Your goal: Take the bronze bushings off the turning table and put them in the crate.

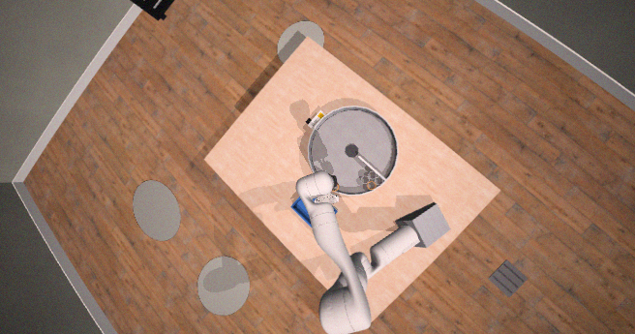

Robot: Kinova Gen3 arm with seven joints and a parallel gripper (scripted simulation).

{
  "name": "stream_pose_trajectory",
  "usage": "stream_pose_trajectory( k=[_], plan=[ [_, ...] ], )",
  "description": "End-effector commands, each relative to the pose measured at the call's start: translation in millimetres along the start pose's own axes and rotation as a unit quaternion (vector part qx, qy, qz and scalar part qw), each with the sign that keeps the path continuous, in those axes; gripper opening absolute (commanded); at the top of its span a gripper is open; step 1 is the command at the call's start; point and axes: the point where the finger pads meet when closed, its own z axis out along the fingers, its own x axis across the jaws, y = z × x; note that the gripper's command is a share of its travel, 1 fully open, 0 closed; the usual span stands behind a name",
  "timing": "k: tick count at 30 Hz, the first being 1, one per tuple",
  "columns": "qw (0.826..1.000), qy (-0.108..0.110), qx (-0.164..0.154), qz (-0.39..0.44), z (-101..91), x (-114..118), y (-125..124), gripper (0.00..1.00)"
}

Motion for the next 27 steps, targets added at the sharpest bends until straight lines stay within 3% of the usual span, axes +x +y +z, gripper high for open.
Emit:
stream_pose_trajectory(
  k=[1, 8, 13, 25, 27],
  plan=[
    [1.0, -0.005, -0.003, 0.001, -1.5, -1.0, 0.2, 0.0],
    [1.0, -0.005, -0.003, 0.001, -1.5, -1.0, 0.2, 0.0],
    [1.0, -0.005, -0.003, 0.0, -0.9, 46.6, -16.5, 0.0],
    [1.0, -0.005, -0.003, 0.0, -0.9, 46.6, -16.5, 0.0],
    [1.0, -0.004, -0.003, 0.0, -0.6, 65.7, -23.2, 0.0]
  ],
)
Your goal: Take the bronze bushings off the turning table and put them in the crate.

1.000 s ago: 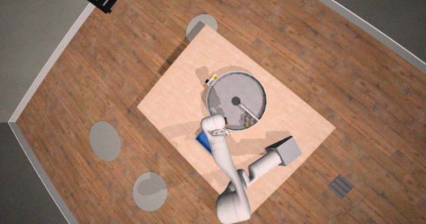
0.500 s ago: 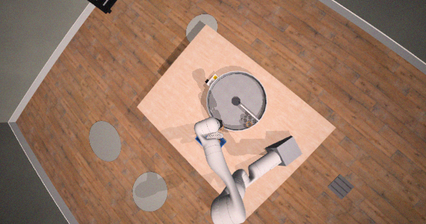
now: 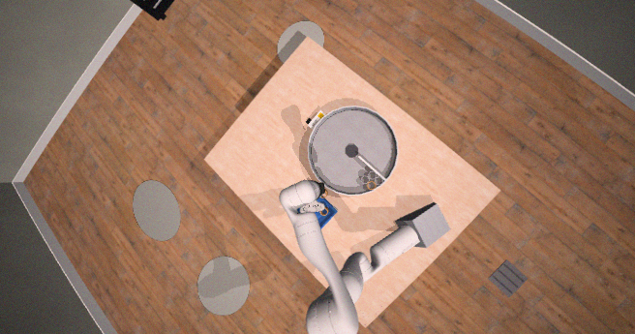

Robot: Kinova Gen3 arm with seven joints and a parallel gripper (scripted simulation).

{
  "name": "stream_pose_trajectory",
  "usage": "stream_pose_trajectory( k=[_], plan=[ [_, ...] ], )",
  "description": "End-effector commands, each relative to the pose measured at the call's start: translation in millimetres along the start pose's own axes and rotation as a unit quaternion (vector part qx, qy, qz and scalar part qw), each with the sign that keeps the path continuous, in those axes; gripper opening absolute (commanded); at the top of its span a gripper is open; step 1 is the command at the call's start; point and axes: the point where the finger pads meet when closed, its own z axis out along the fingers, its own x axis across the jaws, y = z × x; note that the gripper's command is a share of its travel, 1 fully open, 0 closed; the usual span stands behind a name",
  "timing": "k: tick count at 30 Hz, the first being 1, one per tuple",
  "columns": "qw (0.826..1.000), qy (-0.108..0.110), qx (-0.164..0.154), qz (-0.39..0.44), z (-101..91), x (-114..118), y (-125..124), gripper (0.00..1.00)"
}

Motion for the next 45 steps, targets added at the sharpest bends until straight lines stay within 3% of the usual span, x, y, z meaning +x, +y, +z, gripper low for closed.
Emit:
stream_pose_trajectory(
  k=[1, 3, 15, 20, 32, 37, 45],
  plan=[
    [1.0, -0.004, -0.002, -0.004, 0.0, 20.6, -7.3, 0.0],
    [1.0, -0.004, -0.002, -0.004, 0.2, 39.5, -14.1, 0.0],
    [1.0, -0.004, -0.002, -0.004, 0.2, 39.5, -14.1, 0.0],
    [1.0, -0.004, -0.002, -0.004, 0.6, 87.0, -31.3, 0.0],
    [1.0, -0.004, -0.002, -0.004, 0.6, 87.0, -31.3, 0.0],
    [1.0, -0.004, -0.002, -0.004, 30.6, 86.7, -31.1, 0.0],
    [1.0, -0.004, -0.002, -0.004, 30.6, 86.7, -31.1, 0.0]
  ],
)
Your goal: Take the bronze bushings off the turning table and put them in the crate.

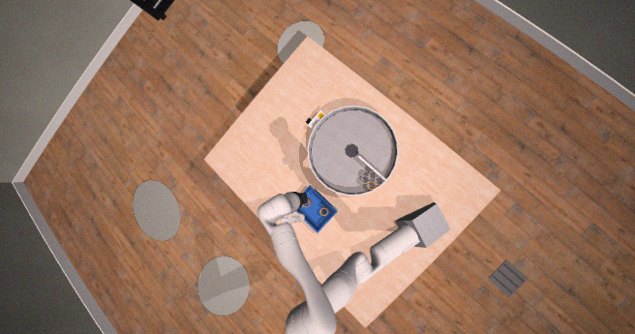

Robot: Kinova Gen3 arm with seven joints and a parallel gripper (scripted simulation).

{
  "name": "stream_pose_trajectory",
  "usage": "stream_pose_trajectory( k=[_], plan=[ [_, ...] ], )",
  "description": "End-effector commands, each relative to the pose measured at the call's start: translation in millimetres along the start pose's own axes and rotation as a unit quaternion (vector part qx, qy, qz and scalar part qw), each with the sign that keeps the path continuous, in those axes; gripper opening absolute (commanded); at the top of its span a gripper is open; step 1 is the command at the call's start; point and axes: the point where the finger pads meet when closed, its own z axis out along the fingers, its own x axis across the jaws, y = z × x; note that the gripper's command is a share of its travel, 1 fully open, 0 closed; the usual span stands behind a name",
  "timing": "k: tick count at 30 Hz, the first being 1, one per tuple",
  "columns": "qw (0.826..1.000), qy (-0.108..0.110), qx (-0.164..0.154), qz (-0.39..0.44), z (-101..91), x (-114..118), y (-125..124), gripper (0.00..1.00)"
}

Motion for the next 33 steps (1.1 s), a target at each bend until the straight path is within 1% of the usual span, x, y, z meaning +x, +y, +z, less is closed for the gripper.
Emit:
stream_pose_trajectory(
  k=[1, 4, 9, 21, 26, 33],
  plan=[
    [1.0, 0.0, 0.0, 0.0, 0.0, 0.2, 0.2, 0.0],
    [1.0, 0.0, 0.0, 0.0, 0.0, 0.2, 0.2, 0.0],
    [1.0, 0.0, 0.0, 0.0, 29.8, 0.1, 0.3, 0.0],
    [1.0, 0.0, 0.0, 0.0, 29.8, 0.1, 0.3, 0.0],
    [1.0, 0.0, -0.001, 0.0, 59.5, 0.0, 0.5, 0.0],
    [1.0, 0.0, -0.001, 0.0, 59.5, 0.0, 0.5, 0.0]
  ],
)
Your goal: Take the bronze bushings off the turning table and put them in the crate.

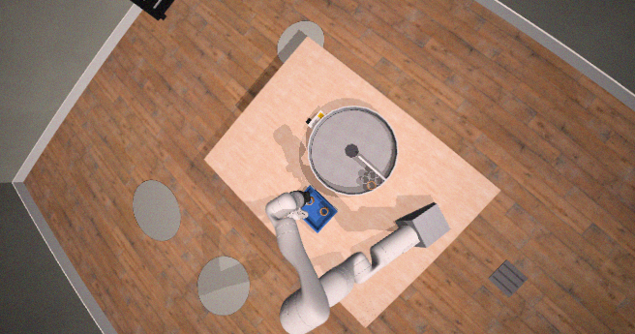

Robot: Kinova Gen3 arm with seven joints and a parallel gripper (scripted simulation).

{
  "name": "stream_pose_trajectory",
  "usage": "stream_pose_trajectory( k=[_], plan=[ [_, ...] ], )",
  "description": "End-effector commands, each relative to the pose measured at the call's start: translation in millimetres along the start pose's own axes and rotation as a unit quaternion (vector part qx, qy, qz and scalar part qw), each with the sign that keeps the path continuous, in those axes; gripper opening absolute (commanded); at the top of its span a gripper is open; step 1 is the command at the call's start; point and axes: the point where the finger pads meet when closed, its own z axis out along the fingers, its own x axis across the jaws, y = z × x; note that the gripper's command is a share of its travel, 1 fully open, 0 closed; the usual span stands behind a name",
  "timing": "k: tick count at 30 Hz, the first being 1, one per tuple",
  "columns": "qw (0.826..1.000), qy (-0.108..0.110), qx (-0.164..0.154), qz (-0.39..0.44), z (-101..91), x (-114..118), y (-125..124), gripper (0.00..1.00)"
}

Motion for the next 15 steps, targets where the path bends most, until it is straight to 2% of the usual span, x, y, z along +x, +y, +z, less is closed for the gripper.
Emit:
stream_pose_trajectory(
  k=[1, 15],
  plan=[
    [1.0, 0.0, 0.001, -0.001, 0.6, 0.4, -0.2, 0.0],
    [1.0, 0.0, 0.001, 0.0, 8.9, 0.3, -0.2, 0.0]
  ],
)
